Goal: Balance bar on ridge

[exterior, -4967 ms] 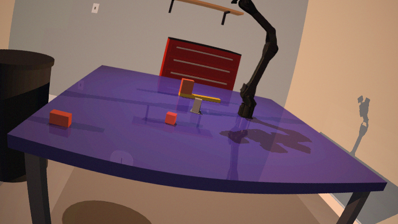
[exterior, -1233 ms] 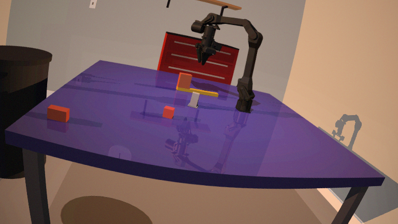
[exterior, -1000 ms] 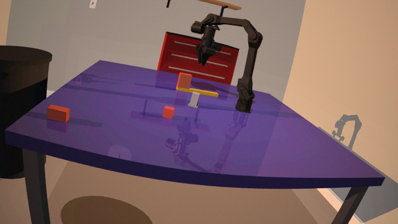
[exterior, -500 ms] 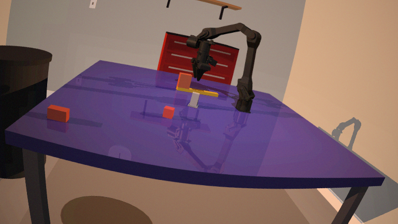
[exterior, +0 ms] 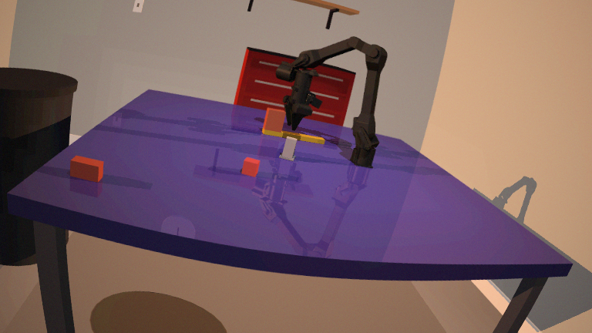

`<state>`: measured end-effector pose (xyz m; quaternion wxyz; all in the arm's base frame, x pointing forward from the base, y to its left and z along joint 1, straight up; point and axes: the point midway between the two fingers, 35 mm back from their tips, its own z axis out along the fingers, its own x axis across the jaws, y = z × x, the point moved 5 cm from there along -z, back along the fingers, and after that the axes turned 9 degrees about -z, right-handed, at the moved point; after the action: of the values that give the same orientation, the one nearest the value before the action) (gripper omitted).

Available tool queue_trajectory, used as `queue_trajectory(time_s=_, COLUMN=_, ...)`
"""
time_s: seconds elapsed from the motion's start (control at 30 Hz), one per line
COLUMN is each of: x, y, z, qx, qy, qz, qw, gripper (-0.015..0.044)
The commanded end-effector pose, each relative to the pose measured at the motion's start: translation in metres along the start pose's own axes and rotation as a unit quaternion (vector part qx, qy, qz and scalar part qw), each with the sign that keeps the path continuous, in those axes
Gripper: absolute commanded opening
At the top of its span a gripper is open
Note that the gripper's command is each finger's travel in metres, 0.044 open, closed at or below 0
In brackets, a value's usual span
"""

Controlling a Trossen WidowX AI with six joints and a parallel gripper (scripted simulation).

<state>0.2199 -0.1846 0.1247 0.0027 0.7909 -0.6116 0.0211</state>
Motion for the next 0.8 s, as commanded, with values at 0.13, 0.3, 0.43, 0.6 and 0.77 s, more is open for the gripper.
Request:
queue_trajectory(time_s=0.13, x=-0.002, y=0.001, z=0.016, qx=-0.004, qy=-0.008, qz=0.001, qw=1.0, gripper=0.0315)
queue_trajectory(time_s=0.3, x=-0.003, y=0.001, z=0.024, qx=-0.004, qy=-0.008, qz=0.001, qw=1.0, gripper=0.0315)
queue_trajectory(time_s=0.43, x=-0.003, y=0.001, z=0.028, qx=-0.004, qy=-0.009, qz=0.001, qw=1.0, gripper=0.0315)
queue_trajectory(time_s=0.6, x=-0.003, y=0.001, z=0.028, qx=-0.004, qy=-0.009, qz=0.001, qw=1.0, gripper=0.0315)
queue_trajectory(time_s=0.77, x=-0.003, y=0.001, z=0.028, qx=-0.004, qy=-0.009, qz=0.001, qw=1.0, gripper=0.0315)
